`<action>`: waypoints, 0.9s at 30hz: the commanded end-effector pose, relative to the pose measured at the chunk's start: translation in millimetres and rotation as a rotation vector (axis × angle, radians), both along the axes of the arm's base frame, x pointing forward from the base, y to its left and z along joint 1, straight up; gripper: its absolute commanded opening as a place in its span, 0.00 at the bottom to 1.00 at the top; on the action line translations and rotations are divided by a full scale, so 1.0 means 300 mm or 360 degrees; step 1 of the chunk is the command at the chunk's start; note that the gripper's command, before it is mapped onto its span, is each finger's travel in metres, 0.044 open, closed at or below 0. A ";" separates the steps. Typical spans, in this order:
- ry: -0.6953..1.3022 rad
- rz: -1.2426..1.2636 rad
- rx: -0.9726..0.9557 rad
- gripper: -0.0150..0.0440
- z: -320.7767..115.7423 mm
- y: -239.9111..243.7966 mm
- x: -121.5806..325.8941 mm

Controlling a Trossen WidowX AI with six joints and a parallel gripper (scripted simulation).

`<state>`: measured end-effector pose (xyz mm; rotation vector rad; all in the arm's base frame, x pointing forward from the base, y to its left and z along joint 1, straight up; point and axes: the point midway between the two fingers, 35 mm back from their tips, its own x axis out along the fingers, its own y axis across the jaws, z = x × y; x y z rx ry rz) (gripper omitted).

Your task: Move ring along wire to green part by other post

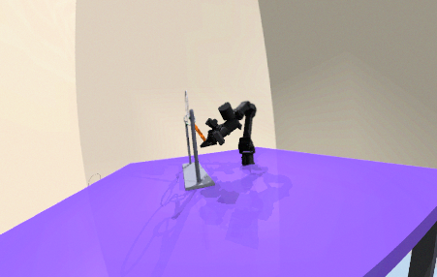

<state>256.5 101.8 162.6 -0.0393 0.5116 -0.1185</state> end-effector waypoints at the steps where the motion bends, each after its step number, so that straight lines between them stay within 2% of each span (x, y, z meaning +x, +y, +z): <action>1: -0.0009 -0.0006 0.0016 0.00 0.007 0.015 0.001; 27: -0.0013 -0.0005 0.0029 0.00 0.008 0.105 0.000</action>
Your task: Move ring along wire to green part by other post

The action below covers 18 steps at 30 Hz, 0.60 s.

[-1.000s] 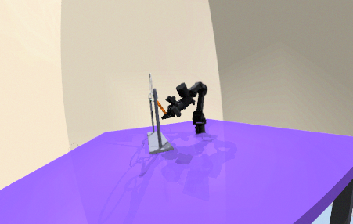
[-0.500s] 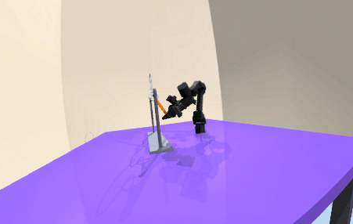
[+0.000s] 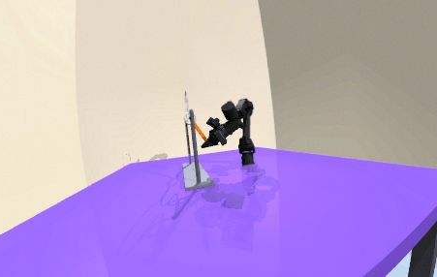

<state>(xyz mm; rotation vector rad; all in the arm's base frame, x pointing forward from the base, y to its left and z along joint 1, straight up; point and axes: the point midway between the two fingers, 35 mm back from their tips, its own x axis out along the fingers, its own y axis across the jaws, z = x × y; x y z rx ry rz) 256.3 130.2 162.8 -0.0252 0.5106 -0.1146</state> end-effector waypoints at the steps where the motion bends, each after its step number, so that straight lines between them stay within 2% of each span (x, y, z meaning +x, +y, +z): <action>1: -0.0010 -0.0005 0.0007 0.00 0.007 0.013 0.001; 18: -0.0011 -0.0005 0.0008 0.00 -0.015 0.047 0.001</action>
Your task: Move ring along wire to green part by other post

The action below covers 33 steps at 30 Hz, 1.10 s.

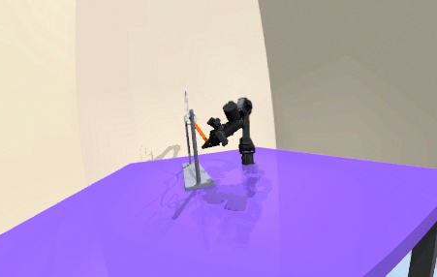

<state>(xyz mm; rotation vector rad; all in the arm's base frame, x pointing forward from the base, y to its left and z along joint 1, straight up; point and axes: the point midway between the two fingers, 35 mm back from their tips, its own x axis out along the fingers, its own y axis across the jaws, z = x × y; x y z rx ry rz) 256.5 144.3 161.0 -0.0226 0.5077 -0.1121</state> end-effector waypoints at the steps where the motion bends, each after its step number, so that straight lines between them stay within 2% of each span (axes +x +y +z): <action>1: -0.0006 -0.0008 0.0003 0.00 -0.015 0.000 0.001; 28: -0.0006 -0.0008 0.0003 0.00 -0.039 0.000 0.001; 33: -0.0003 -0.0003 -0.0003 0.22 -0.039 0.001 0.001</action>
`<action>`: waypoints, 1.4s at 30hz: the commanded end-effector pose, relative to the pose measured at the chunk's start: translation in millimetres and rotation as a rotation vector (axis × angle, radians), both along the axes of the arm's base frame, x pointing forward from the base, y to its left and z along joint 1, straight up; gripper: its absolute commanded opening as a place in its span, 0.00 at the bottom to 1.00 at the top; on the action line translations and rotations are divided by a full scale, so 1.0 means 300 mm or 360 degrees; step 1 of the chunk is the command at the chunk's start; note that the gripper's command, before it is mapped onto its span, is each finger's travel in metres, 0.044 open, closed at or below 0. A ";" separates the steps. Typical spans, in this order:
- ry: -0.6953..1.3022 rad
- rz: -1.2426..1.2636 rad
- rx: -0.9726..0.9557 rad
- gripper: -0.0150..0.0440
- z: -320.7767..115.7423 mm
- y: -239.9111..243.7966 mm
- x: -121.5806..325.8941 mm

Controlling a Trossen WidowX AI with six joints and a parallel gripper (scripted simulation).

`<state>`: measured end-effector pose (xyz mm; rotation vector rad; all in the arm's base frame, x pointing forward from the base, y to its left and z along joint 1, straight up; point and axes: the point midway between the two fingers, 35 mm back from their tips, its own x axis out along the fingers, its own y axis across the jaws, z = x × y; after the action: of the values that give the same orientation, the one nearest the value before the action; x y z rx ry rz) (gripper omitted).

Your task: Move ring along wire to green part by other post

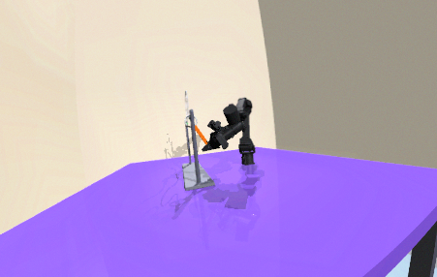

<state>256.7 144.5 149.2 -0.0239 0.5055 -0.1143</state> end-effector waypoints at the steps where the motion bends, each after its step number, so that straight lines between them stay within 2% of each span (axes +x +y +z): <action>1: 0.0000 0.0000 0.0000 0.27 0.000 0.000 0.000; 7: 0.0002 -0.0001 0.0001 0.53 0.002 0.002 -0.005; 22: 0.0005 -0.0006 0.0007 0.53 0.075 0.020 -0.141; 40: 0.0003 -0.0005 0.0007 0.53 0.078 0.020 -0.145; 42: 0.0014 0.0000 0.0006 0.61 0.083 0.025 -0.162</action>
<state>211.8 150.5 171.8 -0.0219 0.5148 -0.1147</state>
